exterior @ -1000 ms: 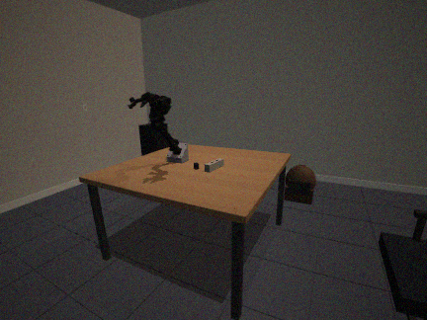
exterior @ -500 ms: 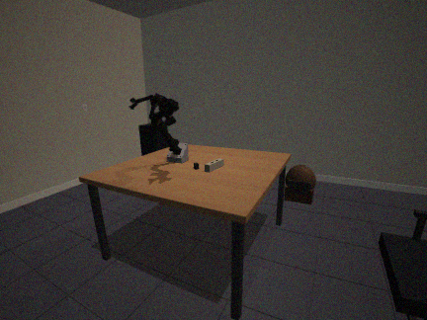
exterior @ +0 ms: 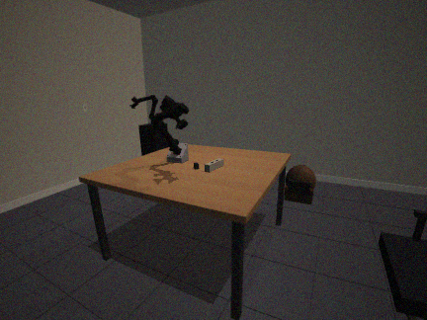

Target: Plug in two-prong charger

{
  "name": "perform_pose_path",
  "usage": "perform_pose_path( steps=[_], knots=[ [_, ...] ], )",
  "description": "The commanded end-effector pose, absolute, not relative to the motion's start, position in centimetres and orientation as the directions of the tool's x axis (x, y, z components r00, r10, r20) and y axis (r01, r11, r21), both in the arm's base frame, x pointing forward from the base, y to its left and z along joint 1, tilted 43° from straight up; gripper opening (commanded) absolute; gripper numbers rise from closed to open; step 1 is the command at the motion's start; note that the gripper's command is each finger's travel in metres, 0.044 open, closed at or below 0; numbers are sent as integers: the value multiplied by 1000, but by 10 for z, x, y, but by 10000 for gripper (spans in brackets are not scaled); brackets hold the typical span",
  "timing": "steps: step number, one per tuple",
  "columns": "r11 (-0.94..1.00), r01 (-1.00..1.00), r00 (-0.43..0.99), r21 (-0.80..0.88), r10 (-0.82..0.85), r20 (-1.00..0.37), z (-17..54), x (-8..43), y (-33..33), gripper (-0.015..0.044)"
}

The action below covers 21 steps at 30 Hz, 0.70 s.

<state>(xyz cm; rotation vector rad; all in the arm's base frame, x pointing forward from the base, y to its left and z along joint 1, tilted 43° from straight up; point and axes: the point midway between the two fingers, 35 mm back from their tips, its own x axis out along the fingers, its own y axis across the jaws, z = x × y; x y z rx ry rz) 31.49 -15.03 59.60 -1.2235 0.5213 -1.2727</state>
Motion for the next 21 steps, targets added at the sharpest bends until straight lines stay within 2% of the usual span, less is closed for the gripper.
perform_pose_path(
  steps=[1,21],
  knots=[
    [-113,439,342,-891,-896,282,578,334,-148,440],
    [148,455,503,-878,-857,116,491,391,-137,440]
  ],
)
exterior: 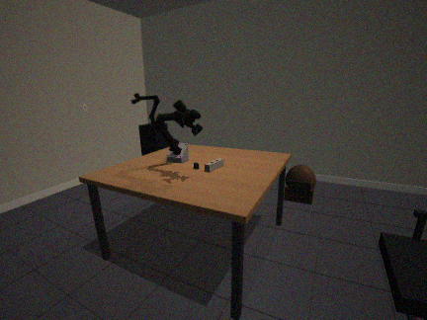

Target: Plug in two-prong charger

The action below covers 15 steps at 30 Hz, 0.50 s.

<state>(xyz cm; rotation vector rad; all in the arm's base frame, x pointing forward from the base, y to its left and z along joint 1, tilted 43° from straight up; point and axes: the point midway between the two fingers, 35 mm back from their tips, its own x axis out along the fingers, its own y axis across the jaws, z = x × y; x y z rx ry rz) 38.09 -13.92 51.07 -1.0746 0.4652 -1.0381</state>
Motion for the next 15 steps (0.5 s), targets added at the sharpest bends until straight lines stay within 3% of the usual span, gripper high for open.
perform_pose_path(
  steps=[1,15],
  knots=[
    [162,455,509,-876,-854,106,486,393,-136,440],
    [359,436,571,-825,-819,-55,416,414,-126,440]
  ],
)
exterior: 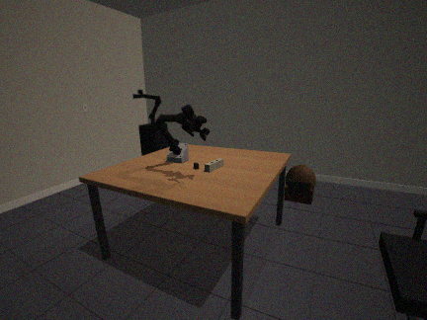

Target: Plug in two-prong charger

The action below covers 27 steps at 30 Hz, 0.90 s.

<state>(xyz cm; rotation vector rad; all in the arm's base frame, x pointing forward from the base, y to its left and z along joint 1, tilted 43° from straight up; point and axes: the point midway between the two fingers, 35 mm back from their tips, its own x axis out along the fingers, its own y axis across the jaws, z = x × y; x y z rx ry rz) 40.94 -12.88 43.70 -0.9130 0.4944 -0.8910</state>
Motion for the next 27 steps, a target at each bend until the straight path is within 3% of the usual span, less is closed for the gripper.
perform_pose_path(
  steps=[1,27],
  knots=[
    [373,434,573,-820,-816,-68,410,415,-125,440],
    [664,420,552,-619,-728,-406,274,407,-102,440]
  ],
)
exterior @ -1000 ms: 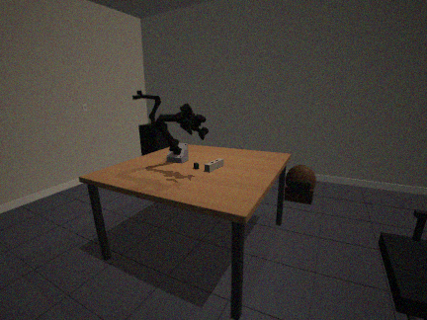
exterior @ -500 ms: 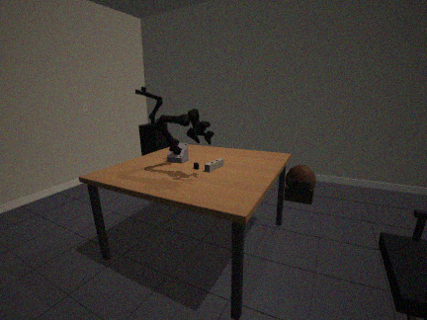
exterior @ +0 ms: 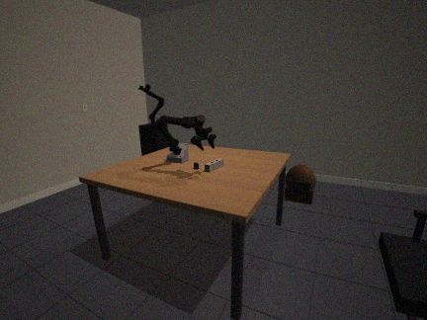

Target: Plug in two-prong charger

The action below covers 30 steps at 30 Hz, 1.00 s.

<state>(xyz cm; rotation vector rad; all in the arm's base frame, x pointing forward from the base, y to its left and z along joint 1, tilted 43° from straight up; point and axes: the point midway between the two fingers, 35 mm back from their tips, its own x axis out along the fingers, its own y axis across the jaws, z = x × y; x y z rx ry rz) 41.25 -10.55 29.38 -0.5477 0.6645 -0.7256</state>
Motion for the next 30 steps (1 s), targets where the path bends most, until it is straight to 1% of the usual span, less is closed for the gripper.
perform_pose_path(
  steps=[1,16,30],
  knots=[
    [672,422,548,-609,-724,-419,268,406,-101,440],
    [718,493,421,-492,-691,-587,199,370,-91,440],
    [680,597,256,-426,-665,-702,146,323,-83,440]
  ],
)
